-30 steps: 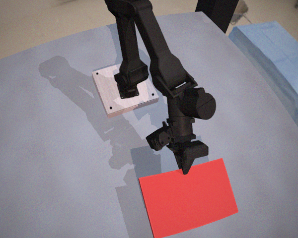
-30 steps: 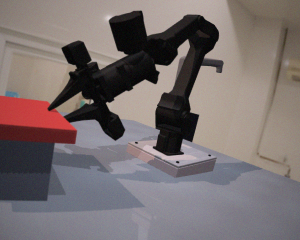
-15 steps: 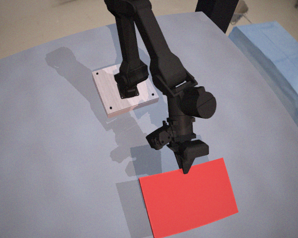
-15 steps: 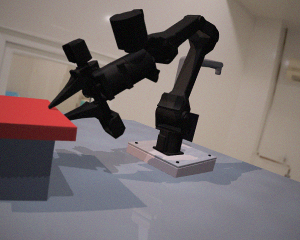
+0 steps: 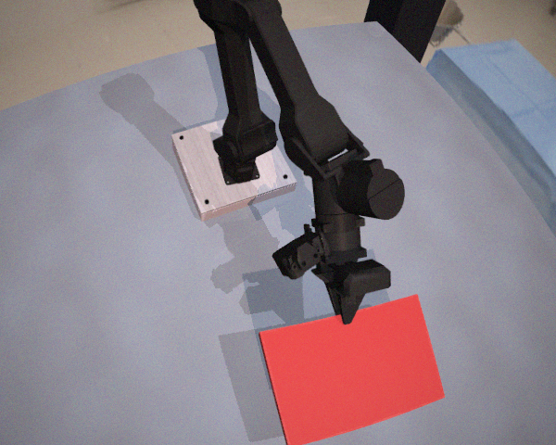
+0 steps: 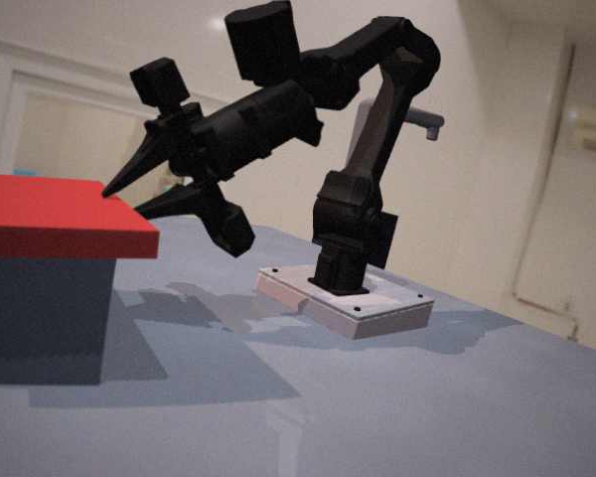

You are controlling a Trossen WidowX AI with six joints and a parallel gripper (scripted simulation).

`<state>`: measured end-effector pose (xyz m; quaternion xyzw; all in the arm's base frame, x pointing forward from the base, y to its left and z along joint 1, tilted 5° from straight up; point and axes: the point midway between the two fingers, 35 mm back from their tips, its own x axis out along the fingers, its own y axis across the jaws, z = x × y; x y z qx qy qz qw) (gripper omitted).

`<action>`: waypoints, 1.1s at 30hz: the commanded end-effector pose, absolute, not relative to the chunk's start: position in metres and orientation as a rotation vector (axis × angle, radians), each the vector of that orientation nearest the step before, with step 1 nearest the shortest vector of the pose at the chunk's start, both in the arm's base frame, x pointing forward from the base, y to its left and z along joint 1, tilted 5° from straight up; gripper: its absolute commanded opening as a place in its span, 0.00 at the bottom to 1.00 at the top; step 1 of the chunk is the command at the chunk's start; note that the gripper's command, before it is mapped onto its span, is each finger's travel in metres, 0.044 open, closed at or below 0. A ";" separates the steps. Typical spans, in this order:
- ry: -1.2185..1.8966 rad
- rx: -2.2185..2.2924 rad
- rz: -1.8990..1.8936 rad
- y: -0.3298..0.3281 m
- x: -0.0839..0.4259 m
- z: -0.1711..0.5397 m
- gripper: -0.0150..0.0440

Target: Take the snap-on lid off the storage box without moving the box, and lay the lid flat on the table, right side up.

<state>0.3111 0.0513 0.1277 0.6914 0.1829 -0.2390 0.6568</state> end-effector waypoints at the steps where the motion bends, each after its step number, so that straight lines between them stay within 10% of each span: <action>1: 0.408 1.571 -0.534 0.051 0.311 0.132 0.25; 33: 0.413 1.567 -0.539 0.051 0.313 0.129 0.25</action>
